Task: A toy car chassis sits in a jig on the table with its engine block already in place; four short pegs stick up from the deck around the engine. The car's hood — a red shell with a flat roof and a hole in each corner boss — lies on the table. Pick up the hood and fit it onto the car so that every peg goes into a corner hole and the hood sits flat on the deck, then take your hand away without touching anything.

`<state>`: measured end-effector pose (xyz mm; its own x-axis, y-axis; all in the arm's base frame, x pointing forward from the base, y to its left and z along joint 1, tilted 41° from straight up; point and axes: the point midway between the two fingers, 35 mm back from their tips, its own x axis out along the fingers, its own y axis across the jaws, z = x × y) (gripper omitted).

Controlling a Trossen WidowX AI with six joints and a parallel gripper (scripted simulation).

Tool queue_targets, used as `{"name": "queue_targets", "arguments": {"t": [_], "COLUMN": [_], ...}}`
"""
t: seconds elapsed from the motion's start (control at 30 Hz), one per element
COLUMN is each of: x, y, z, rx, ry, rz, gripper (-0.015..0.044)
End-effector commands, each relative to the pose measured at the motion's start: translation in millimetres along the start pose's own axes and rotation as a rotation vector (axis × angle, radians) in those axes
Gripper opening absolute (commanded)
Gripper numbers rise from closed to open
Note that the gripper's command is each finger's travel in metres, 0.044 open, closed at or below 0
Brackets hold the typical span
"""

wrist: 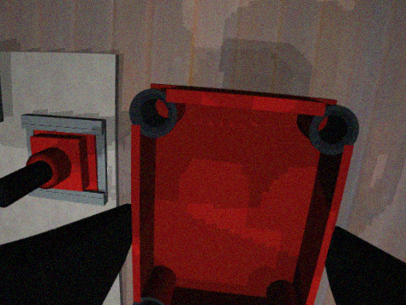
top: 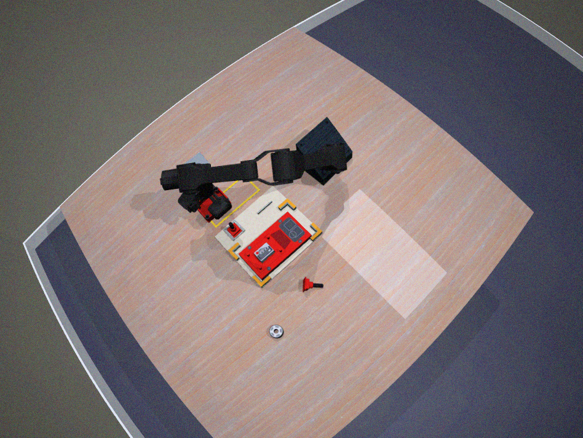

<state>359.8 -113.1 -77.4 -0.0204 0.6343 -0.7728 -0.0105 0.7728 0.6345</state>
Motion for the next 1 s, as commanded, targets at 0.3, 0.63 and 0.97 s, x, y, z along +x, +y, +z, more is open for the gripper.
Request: {"name": "queue_targets", "arguments": {"t": [0.3, 0.63, 0.97], "x": [39, 39, 26], "y": [3, 3, 2], "z": [-4, -4, -3], "rx": [0.002, 0.002, 0.002], "ry": [0.014, 0.014, 0.013], "rz": [0.009, 0.009, 0.010], "gripper": [0.0026, 0.0289, 0.0440]}}
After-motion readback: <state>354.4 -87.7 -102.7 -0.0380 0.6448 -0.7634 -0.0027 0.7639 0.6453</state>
